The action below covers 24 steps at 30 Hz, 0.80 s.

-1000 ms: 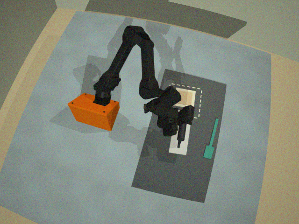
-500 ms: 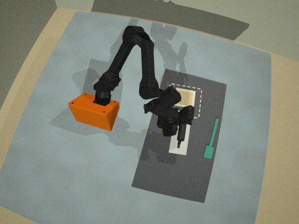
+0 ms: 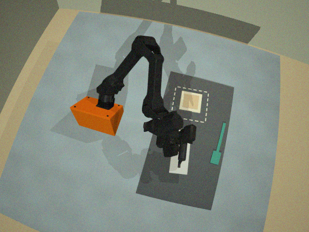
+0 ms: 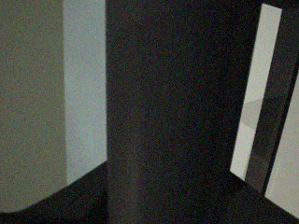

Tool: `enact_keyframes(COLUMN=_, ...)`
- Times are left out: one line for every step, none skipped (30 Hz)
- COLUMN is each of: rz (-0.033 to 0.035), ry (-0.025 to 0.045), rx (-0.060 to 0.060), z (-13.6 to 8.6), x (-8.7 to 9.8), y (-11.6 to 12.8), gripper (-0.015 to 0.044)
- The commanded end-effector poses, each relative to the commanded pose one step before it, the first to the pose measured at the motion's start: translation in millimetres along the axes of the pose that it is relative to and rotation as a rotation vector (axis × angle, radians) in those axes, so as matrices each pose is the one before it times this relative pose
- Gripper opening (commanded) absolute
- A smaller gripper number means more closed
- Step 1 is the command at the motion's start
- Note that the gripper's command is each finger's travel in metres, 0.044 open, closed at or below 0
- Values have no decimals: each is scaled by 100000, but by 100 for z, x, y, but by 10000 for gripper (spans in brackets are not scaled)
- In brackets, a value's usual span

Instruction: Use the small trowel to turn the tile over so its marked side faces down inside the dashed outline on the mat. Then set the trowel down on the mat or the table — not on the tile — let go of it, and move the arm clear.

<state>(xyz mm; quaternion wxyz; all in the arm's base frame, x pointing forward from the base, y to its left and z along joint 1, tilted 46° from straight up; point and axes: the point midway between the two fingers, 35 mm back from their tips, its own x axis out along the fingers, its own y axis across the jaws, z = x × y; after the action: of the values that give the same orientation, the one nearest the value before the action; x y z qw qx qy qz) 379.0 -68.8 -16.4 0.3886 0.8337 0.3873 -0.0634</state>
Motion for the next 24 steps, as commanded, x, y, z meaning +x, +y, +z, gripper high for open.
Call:
enact_keyframes(rz=350, ry=1187, rx=-2153, z=1661, x=-315, y=-281, gripper=0)
enact_keyframes(rz=-82, ry=387, rx=-355, z=435, x=-52, y=-218, gripper=0)
enact_keyframes(rz=-50, ry=398, rx=-350, z=430, x=-57, y=-225, gripper=0)
enact_keyframes(rz=-18, ry=408, rx=-346, z=425, x=-61, y=-232, gripper=0)
enact_keyframes(rz=15, ry=417, rx=-342, z=420, x=-65, y=-239, gripper=0)
enact_keyframes(rz=48, ry=425, rx=-338, z=415, x=-69, y=-246, gripper=0)
enact_keyframes(rz=81, ry=432, rx=-335, z=409, x=-73, y=-252, gripper=0)
enact_keyframes(rz=114, ry=438, rx=-332, z=404, x=-77, y=-259, gripper=0)
enact_keyframes(rz=148, ry=442, rx=-329, z=398, x=-81, y=-265, gripper=0)
enact_keyframes(rz=181, ry=446, rx=-327, z=392, x=-85, y=-271, gripper=0)
enact_keyframes(rz=215, ry=449, rx=-325, z=386, x=-89, y=-277, gripper=0)
enact_keyframes(rz=249, ry=450, rx=-324, z=380, x=-93, y=-283, gripper=0)
enact_keyframes(rz=283, ry=450, rx=-322, z=374, x=-97, y=-289, gripper=0)
enact_keyframes(rz=317, ry=449, rx=-321, z=367, x=-101, y=-294, gripper=0)
enact_keyframes(rz=350, ry=448, rx=-320, z=360, x=-105, y=-300, gripper=0)
enact_keyframes(rz=384, ry=445, rx=-320, z=354, x=-109, y=-305, gripper=0)
enact_keyframes(rz=418, ry=441, rx=-320, z=347, x=-112, y=-310, gripper=0)
enact_keyframes(rz=451, ry=436, rx=-320, z=340, x=-116, y=-315, gripper=0)
enact_keyframes(rz=484, ry=429, rx=-320, z=333, x=-120, y=-320, gripper=0)
enact_keyframes(rz=517, ry=422, rx=-321, z=325, x=-123, y=-325, gripper=0)
enact_keyframes(rz=550, ry=414, rx=-322, z=318, x=-127, y=-329, gripper=0)
enact_keyframes(rz=582, ry=404, rx=-323, z=311, x=-130, y=-333, gripper=0)
enact_keyframes(rz=504, ry=325, rx=-267, z=250, x=-110, y=-277, gripper=0)
enact_keyframes(rz=312, ry=191, rx=-161, z=147, x=-67, y=-168, gripper=0)
